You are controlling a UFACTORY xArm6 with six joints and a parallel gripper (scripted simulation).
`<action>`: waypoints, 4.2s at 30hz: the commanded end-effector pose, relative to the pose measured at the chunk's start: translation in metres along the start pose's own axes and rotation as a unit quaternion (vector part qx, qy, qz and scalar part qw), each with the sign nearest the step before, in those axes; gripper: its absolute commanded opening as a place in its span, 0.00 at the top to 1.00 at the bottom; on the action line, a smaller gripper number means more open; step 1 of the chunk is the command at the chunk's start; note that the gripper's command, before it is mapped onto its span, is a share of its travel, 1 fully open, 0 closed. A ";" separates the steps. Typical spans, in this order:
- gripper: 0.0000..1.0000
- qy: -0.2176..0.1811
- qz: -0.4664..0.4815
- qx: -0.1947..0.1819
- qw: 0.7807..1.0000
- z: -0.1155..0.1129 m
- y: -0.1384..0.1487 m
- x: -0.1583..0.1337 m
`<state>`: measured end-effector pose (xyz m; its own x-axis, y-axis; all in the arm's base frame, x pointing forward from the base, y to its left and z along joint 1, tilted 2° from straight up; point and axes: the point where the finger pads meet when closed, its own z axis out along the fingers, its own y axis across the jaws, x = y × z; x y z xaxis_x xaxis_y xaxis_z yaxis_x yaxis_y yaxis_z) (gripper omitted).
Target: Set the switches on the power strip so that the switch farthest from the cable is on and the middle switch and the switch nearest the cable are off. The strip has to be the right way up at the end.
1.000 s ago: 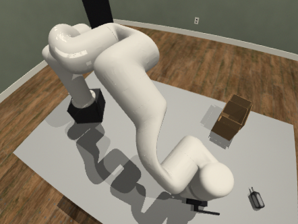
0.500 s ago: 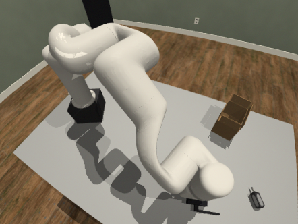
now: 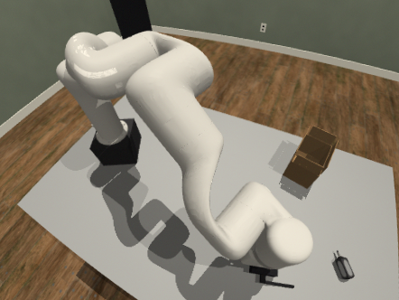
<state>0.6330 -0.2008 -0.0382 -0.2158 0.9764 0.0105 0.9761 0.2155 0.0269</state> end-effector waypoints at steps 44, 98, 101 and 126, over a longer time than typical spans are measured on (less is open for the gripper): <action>1.00 -0.001 0.000 -0.003 1.000 -0.001 0.002 -0.001; 1.00 -0.001 0.000 -0.003 1.000 -0.006 0.002 -0.001; 1.00 -0.001 0.000 -0.003 1.000 -0.010 0.002 -0.001; 1.00 -0.001 0.000 -0.003 1.000 -0.035 0.002 -0.001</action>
<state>0.6320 -0.2012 -0.0063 -0.2158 0.9764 0.0106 0.9761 0.2155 0.0268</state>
